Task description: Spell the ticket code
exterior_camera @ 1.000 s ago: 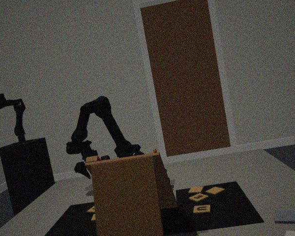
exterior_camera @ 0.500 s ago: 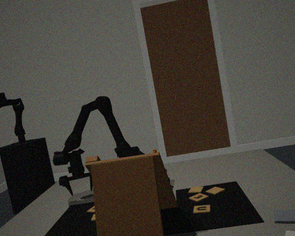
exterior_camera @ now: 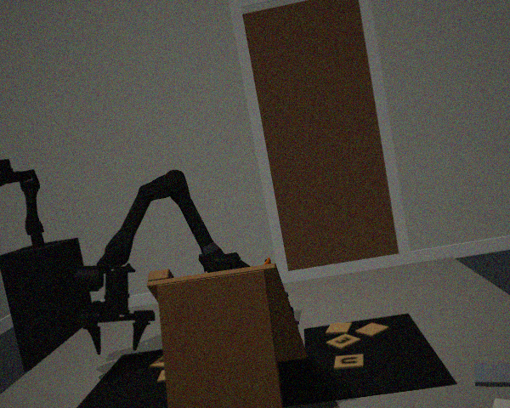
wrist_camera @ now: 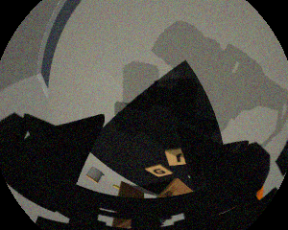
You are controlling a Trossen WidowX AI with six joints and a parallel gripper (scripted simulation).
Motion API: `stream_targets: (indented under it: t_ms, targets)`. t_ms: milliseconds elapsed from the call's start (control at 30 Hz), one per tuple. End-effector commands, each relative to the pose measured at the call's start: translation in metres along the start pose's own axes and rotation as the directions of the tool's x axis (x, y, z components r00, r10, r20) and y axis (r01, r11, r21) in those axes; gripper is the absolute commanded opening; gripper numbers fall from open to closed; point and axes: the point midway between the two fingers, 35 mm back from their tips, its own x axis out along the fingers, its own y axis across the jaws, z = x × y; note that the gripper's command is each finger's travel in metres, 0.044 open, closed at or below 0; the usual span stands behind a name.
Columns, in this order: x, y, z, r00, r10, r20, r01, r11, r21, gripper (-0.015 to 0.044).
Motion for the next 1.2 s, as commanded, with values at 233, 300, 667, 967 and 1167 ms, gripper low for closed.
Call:
stream_targets:
  t_ms: [233, 300, 667, 967, 1167]
  targets:
    - [-0.015, 0.056, -0.096, 0.966, 0.162, -0.2, -0.202, 0.958, -0.201, 0.044]
    - [-0.021, 0.063, -0.116, 0.952, 0.187, -0.242, -0.244, 0.942, -0.231, 0.044]
    - [-0.076, 0.088, -0.222, 0.833, 0.29, -0.471, -0.475, 0.812, -0.34, 0.044]
    - [-0.138, 0.081, -0.298, 0.703, 0.311, -0.64, -0.652, 0.642, -0.404, 0.044]
    - [-0.188, 0.064, -0.341, 0.6, 0.303, -0.74, -0.76, 0.505, -0.409, 0.044]
